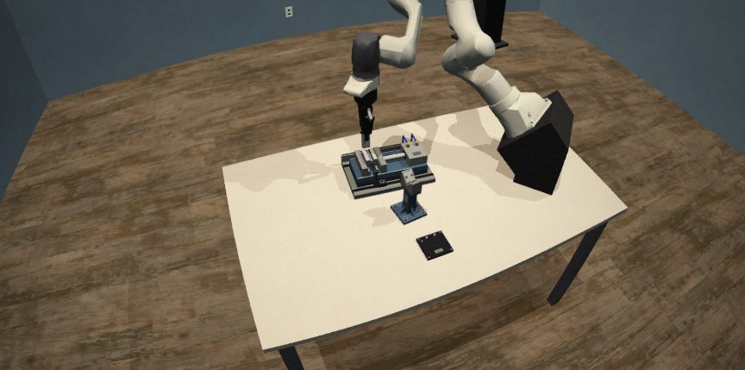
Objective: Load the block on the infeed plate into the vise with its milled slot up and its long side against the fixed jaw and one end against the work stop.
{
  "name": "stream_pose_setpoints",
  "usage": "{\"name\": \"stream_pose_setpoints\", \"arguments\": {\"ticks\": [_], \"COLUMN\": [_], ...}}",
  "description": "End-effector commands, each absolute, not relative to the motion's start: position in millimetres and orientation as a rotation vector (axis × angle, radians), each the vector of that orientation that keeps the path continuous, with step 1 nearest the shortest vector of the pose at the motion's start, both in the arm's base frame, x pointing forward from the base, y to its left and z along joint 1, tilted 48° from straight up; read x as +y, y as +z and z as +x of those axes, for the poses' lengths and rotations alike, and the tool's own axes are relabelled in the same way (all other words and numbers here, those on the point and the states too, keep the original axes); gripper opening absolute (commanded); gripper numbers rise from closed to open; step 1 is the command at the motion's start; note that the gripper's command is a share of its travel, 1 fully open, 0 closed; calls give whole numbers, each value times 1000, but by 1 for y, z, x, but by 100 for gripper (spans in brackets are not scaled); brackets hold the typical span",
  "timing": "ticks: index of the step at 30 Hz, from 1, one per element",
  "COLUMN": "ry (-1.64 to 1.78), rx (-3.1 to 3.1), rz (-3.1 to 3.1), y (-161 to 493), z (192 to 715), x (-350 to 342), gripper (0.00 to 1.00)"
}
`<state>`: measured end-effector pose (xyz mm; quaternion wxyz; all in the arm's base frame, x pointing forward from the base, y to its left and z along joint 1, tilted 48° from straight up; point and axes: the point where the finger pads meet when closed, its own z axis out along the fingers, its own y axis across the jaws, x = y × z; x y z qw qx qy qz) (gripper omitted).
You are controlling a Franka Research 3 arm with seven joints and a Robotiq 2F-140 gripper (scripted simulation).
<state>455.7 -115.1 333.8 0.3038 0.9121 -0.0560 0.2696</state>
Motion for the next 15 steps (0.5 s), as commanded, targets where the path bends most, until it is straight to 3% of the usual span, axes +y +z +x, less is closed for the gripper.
{"name": "stream_pose_setpoints", "arguments": {"ticks": [1, 15], "ry": [720, 720], "rx": [-155, -155], "rz": [2416, 2416], "y": [333, 332], "z": [457, 458], "x": [-117, -118], "gripper": [0, 0]}}
